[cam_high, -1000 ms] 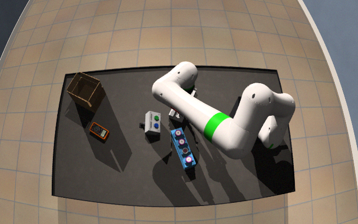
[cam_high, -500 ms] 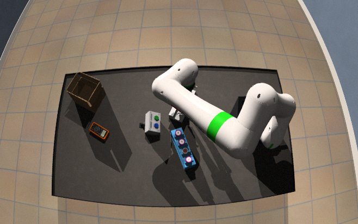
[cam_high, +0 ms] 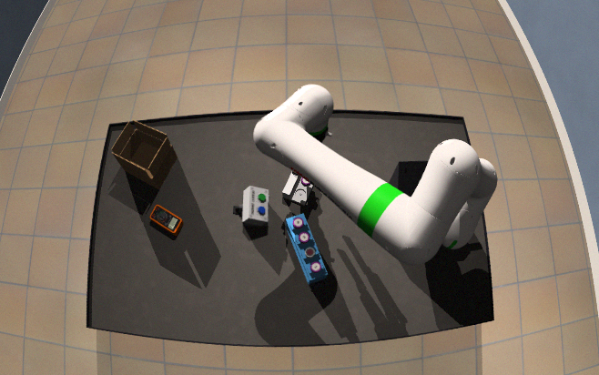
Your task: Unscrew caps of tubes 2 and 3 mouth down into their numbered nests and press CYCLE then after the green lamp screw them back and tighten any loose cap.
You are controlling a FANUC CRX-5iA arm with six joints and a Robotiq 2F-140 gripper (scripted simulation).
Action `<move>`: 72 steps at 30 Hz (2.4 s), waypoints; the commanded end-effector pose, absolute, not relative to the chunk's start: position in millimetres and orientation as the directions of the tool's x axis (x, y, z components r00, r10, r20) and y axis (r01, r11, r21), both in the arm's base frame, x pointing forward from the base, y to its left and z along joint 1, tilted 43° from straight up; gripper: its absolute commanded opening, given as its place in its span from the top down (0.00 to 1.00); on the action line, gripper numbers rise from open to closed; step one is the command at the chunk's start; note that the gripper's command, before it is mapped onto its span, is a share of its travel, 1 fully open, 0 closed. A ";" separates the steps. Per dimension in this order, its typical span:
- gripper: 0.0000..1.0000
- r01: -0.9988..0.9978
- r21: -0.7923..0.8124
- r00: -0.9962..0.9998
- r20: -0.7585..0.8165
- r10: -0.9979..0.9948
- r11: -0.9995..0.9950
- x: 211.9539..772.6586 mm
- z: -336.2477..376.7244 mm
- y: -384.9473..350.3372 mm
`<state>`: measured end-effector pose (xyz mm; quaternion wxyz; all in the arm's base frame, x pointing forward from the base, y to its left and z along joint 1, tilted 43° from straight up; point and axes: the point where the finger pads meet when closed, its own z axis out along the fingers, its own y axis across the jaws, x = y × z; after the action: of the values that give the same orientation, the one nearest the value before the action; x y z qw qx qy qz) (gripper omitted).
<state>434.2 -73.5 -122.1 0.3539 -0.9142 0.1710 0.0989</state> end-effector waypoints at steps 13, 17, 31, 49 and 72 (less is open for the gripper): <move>0.59 -0.458 -0.586 0.887 -0.351 -0.300 -0.669 437.9 -81.4 -100.5; 0.59 -0.653 -0.487 0.755 -0.478 -0.448 -0.580 439.1 -63.9 -81.6; 0.59 -0.967 -0.128 0.248 -0.672 -0.698 -0.219 441.9 -22.7 -37.1; 0.59 -0.984 0.156 -0.167 -0.665 -0.728 0.083 447.0 50.4 41.8; 0.59 -0.984 0.156 -0.167 -0.665 -0.728 0.083 446.9 51.2 91.1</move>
<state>446.1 91.6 51.2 0.2149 -0.6084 0.7033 0.2984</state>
